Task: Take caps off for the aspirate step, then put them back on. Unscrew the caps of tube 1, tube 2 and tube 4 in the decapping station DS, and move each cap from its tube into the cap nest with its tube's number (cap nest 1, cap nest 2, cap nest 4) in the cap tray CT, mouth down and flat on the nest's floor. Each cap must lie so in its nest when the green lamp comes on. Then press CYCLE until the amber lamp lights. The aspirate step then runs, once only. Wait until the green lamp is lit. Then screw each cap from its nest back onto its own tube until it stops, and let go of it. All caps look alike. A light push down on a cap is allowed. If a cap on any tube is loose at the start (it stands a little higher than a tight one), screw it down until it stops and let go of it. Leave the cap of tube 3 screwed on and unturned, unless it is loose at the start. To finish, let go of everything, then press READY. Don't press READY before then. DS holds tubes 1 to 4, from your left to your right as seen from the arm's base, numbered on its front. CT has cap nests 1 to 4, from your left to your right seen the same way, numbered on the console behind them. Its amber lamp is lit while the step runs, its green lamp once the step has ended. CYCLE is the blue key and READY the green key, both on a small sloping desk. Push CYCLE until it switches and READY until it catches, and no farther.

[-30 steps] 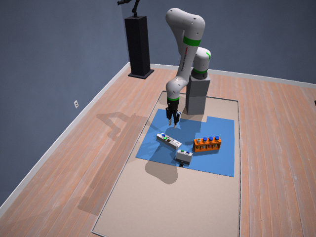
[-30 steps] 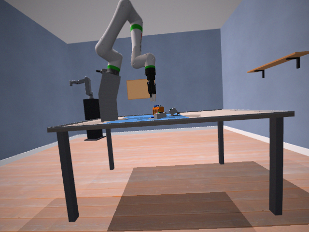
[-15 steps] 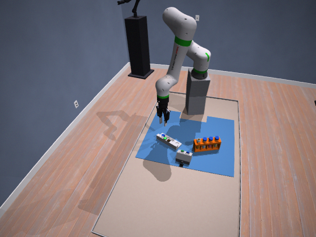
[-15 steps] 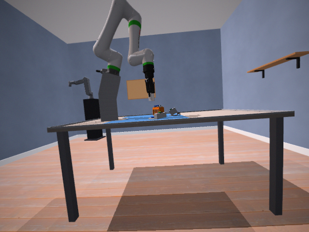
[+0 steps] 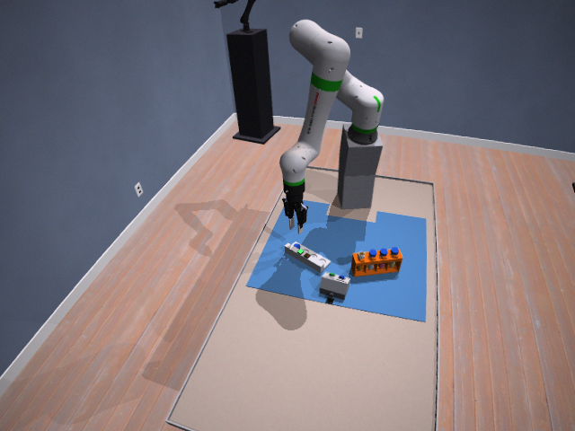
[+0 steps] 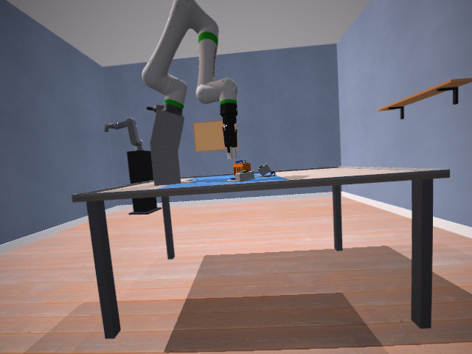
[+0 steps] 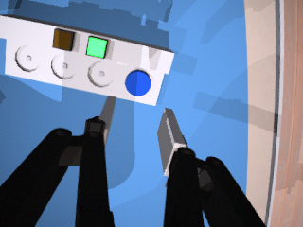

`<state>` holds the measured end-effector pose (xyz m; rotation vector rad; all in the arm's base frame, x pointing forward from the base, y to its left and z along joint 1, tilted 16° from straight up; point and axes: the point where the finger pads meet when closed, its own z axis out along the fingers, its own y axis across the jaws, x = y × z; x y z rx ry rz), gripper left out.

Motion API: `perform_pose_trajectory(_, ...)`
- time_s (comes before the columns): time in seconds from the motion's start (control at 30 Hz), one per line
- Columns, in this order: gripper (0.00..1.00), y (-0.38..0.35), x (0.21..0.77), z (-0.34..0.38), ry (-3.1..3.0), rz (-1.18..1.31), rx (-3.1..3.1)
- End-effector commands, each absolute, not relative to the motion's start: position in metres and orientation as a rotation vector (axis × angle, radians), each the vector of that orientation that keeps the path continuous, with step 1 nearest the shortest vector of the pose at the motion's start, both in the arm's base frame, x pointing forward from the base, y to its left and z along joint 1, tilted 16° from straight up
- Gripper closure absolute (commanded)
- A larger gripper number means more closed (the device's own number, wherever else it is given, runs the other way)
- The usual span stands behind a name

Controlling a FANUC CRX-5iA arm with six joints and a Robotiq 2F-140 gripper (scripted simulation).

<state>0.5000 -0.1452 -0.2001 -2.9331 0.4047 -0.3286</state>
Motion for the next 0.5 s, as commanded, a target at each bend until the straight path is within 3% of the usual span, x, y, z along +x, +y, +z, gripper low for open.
perform_pose_trajectory(0.0, 0.71, -0.143, 0.507, -0.221, 0.405, -0.343, -2.931)
perform_pose_trajectory(0.47, 0.71, -0.135, 0.522, -0.278, 0.405, -0.343, -2.931)
